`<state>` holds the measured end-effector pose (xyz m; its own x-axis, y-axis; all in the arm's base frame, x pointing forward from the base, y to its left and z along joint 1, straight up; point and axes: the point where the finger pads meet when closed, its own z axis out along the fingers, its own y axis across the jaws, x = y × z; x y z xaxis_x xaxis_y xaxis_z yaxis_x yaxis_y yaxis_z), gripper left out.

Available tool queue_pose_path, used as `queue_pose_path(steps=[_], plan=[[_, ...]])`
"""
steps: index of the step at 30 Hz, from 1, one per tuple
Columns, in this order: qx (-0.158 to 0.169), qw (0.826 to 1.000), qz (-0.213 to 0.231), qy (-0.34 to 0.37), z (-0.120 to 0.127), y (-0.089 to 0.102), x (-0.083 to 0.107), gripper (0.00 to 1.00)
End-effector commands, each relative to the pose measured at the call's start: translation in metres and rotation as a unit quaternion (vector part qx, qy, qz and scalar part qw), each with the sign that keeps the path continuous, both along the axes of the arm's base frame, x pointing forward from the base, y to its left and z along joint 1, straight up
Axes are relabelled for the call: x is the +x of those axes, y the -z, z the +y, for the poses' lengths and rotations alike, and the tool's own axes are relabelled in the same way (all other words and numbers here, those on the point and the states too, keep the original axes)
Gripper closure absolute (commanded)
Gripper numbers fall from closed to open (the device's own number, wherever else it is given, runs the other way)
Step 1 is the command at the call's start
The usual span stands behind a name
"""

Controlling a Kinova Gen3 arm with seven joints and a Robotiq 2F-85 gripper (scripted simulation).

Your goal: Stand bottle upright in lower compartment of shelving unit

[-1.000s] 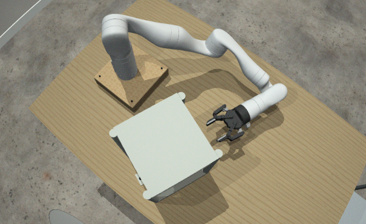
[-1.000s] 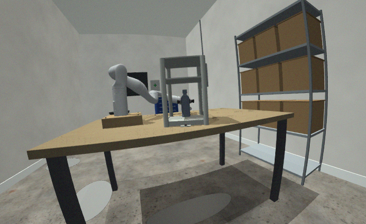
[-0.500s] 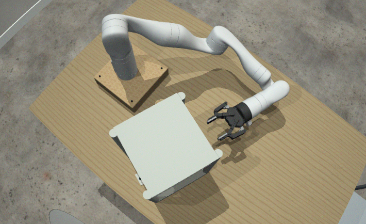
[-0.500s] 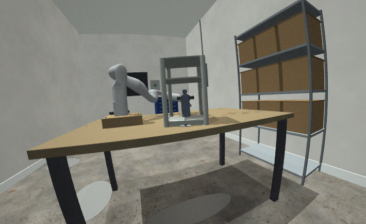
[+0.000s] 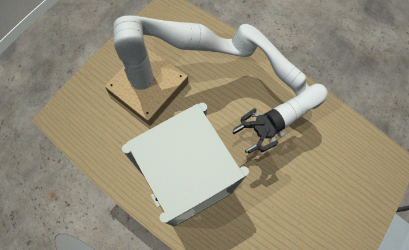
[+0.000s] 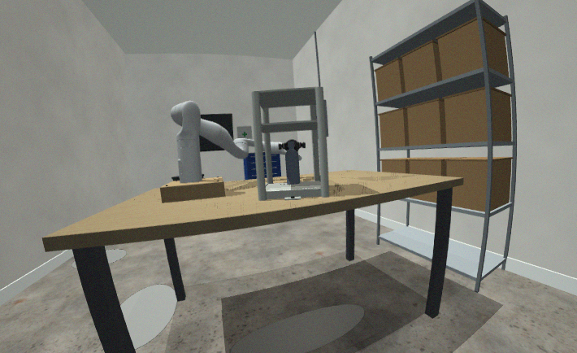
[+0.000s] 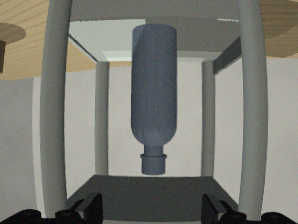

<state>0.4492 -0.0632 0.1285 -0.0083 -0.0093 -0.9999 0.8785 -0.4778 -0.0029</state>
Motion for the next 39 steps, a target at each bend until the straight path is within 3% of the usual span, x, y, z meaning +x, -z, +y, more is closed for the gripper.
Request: queue_pose_path(steps=[1,11,23,24,39], plan=[[0.002,1.000,-0.004,0.000,0.002,-0.004,0.000,0.27],[0.002,1.000,-0.004,0.000,0.002,-0.023,0.000,0.27],[0.002,1.000,-0.004,0.000,0.002,-0.027,0.000,0.27],[0.002,1.000,-0.004,0.000,0.002,-0.027,0.000,0.00],[0.002,1.000,-0.004,0.000,0.002,-0.027,0.000,0.00]])
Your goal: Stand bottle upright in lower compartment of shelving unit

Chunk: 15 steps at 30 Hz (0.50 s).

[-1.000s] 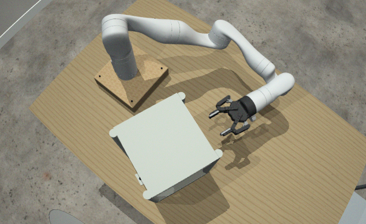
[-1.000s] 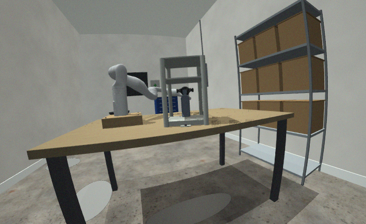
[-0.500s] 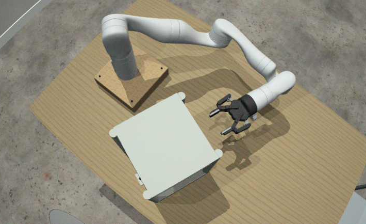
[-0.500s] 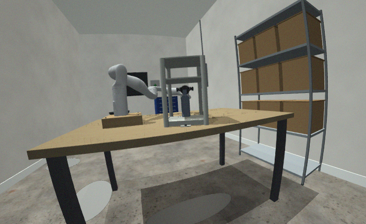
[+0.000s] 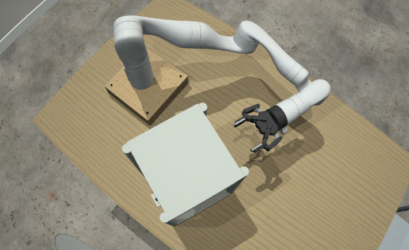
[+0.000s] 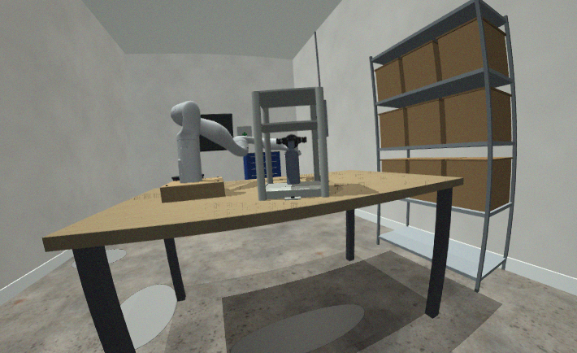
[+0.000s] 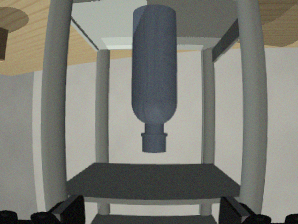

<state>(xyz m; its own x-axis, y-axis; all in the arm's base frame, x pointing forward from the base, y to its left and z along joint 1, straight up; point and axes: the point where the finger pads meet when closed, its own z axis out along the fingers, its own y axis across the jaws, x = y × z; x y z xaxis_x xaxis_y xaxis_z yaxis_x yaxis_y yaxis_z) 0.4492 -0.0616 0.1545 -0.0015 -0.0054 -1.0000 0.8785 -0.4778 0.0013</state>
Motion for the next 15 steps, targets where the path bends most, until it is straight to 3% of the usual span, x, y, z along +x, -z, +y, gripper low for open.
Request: queue_pose_path(steps=[1,15], plan=[[0.000,1.000,-0.001,0.000,0.0001,-0.0009,0.0001,0.00],[0.000,1.000,-0.001,0.000,0.0001,-0.0009,0.0001,0.00]])
